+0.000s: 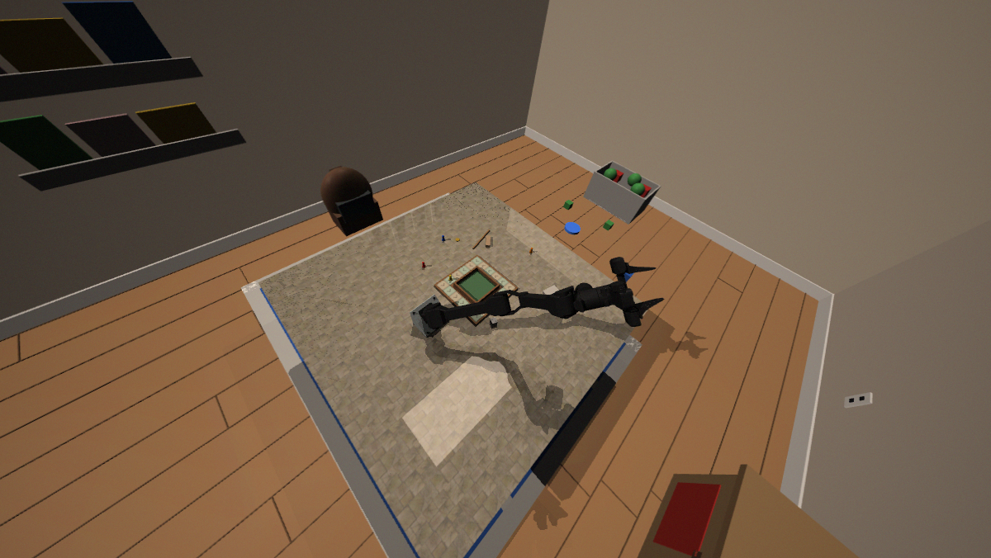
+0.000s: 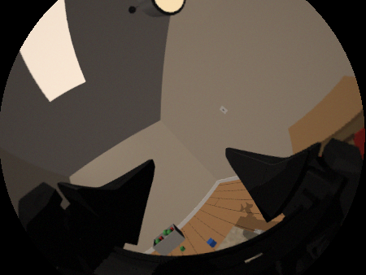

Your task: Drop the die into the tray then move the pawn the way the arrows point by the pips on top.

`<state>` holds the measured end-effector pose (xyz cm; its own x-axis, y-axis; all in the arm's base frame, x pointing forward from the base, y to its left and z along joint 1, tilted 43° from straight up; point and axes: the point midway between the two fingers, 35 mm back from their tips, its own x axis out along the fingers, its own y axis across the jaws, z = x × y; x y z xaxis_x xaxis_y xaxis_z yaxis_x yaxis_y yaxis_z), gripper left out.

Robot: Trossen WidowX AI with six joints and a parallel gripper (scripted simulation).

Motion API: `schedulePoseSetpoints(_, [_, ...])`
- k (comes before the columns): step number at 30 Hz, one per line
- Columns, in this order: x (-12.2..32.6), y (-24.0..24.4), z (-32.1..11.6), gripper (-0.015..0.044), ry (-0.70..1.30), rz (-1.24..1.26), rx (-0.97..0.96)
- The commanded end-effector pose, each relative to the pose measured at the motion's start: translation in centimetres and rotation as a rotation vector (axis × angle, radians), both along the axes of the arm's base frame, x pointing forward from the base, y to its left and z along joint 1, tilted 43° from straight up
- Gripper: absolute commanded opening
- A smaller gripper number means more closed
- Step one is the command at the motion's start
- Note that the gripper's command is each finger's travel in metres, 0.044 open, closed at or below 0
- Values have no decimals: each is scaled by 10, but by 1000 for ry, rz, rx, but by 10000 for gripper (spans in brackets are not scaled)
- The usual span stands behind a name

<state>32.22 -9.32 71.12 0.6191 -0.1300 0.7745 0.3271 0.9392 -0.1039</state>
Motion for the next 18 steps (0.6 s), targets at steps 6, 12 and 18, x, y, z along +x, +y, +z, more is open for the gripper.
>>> schedulePoseSetpoints(6, [-50,-10,19,275,-93,-157,-117])
schedulePoseSetpoints(12, [-110,-10,36,275,-201,-370,-267])
schedulePoseSetpoints(18, [-195,13,52,275,-362,-758,-515])
